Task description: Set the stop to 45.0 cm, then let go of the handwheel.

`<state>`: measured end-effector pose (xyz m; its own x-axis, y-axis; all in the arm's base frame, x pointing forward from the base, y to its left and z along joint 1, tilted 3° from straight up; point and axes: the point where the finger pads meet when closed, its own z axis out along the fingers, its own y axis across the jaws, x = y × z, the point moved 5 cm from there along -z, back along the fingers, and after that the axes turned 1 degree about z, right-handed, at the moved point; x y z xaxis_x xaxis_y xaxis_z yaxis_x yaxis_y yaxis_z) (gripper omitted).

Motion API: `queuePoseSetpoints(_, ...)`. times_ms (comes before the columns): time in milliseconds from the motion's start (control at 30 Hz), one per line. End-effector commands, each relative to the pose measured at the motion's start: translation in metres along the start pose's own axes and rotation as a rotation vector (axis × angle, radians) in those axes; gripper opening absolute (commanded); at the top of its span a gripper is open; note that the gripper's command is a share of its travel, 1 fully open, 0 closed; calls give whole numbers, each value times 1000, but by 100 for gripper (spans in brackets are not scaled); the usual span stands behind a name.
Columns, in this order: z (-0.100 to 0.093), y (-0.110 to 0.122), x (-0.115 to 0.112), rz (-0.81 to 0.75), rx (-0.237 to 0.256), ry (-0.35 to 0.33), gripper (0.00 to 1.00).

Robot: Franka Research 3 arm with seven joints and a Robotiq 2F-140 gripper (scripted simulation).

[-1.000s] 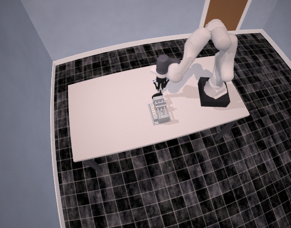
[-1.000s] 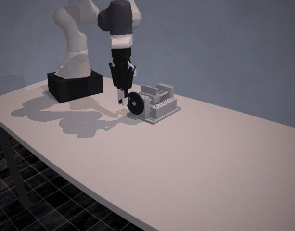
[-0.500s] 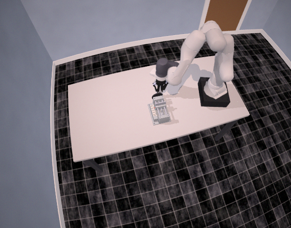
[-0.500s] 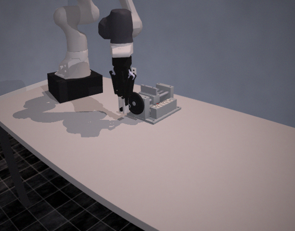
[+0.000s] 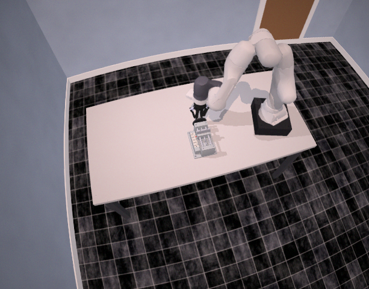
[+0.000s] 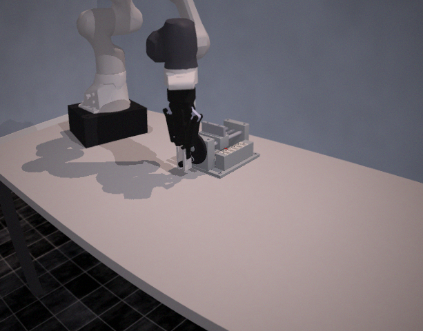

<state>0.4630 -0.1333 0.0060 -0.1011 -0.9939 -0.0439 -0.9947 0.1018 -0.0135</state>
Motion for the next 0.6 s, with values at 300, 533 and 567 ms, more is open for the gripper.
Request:
queuePoseSetpoints(300, -4, -23, -1, 3, -2, 0, 4)
queuePoseSetpoints(533, -26, -38, -1, 3, -2, 0, 4)
queuePoseSetpoints(567, -26, -38, -1, 3, -2, 0, 4)
